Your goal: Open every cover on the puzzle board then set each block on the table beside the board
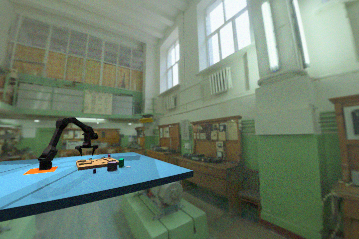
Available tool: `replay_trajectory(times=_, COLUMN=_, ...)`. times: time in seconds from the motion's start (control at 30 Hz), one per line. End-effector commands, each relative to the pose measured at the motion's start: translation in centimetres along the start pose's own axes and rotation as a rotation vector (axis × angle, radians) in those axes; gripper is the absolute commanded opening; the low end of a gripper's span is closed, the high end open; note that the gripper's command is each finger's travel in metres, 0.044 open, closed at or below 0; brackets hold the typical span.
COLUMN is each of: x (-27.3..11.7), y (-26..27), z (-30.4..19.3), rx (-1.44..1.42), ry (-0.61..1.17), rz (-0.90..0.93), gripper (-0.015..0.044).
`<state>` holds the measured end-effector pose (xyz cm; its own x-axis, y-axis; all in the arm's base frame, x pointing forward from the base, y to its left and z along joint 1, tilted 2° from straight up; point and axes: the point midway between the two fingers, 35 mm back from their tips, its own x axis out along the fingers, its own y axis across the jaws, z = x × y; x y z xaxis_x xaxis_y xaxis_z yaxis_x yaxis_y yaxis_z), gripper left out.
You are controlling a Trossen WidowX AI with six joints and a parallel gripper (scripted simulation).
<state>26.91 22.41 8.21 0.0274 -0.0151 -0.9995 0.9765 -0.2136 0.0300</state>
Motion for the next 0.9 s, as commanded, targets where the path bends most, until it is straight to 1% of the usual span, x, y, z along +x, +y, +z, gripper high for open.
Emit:
replay_trajectory(times=0.0, x=-1.3, y=0.0, z=0.0, rx=0.001, ry=0.004, rz=0.000, gripper=0.0440)
replay_trajectory(times=0.27, x=-3.4, y=-0.2, z=0.2, rx=0.000, ry=0.004, rz=-0.001, gripper=0.0440)
replay_trajectory(times=0.37, x=-3.4, y=0.4, z=0.8, rx=0.000, ry=0.003, rz=-0.001, gripper=0.0361)
replay_trajectory(times=0.8, x=-3.4, y=4.0, z=6.7, rx=-0.029, ry=0.001, rz=0.000, gripper=0.0020)
replay_trajectory(times=0.83, x=-3.4, y=4.2, z=7.1, rx=-0.031, ry=0.001, rz=0.000, gripper=0.0000)
replay_trajectory(times=0.87, x=-3.4, y=4.4, z=7.6, rx=-0.034, ry=0.001, rz=0.000, gripper=0.0000)
